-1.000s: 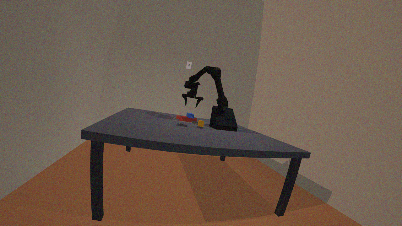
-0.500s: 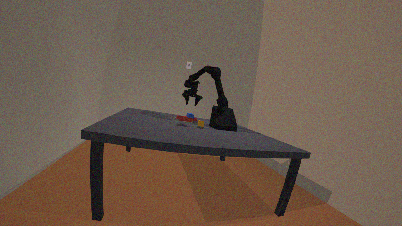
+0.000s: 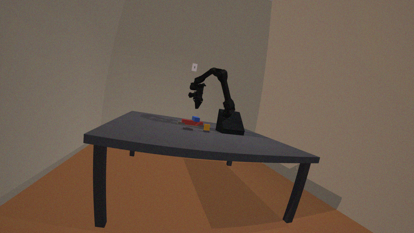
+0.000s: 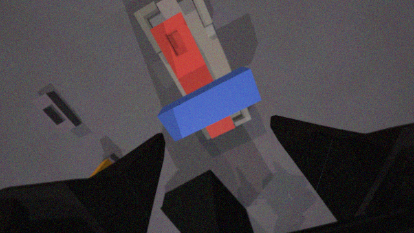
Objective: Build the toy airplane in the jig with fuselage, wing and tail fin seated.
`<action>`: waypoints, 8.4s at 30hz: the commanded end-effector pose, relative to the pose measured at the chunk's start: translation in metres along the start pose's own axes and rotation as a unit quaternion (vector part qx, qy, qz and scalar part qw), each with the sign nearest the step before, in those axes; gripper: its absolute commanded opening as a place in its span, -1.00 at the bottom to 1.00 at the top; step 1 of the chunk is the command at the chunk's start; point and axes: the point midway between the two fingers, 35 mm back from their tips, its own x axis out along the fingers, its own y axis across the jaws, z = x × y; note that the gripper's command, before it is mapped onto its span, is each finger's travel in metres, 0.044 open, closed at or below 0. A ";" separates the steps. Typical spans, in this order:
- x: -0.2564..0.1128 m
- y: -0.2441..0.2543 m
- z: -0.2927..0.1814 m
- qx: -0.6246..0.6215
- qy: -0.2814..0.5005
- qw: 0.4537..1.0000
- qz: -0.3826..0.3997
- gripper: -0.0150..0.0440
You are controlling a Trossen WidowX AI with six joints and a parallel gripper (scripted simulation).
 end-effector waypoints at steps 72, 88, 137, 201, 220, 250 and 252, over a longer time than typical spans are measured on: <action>0.098 0.220 -0.129 -0.205 0.005 0.979 0.006 1.00; 0.124 0.221 -0.131 -0.205 0.006 0.979 0.009 1.00; 0.082 0.219 -0.120 -0.221 0.006 0.975 -0.009 -0.49; -0.007 0.183 -0.049 -0.191 0.003 0.982 0.002 -0.49; 0.000 0.150 -0.006 -0.184 0.002 0.983 0.001 -0.49; 0.025 0.081 0.051 -0.173 -0.001 0.985 0.001 -0.49; 0.027 0.076 0.054 -0.172 0.000 0.985 0.001 -0.49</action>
